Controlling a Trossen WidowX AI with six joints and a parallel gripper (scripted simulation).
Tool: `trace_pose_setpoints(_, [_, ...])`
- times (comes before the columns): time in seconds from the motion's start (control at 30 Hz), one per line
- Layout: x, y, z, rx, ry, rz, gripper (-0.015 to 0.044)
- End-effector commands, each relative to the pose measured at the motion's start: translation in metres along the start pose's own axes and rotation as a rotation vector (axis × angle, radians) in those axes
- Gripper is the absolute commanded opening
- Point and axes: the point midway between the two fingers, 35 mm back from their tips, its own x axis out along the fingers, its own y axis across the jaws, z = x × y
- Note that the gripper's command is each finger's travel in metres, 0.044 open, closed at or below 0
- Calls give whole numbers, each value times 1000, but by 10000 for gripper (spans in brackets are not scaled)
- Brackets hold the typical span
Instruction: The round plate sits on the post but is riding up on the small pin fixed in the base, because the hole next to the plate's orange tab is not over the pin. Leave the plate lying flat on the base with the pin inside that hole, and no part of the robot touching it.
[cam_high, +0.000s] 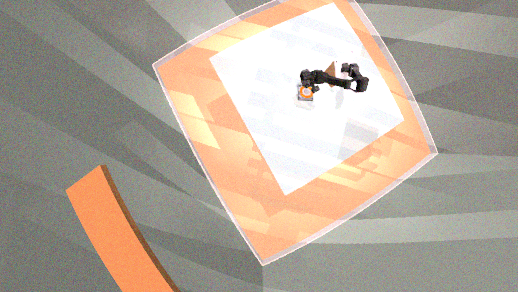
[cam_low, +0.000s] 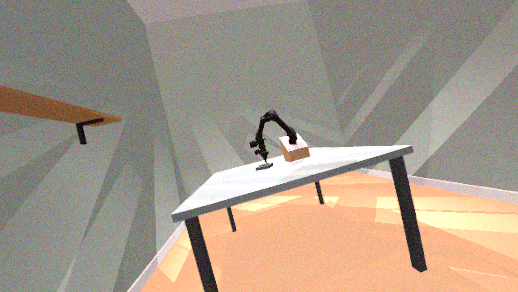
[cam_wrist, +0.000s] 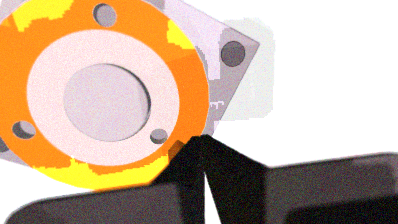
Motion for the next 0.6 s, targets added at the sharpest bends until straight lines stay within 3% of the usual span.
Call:
trace_pose_setpoints(0.0, [2,4,-8,9,12,8,0])
trace_pose_setpoints(0.57, [1,19,-20,10,13,9,0])
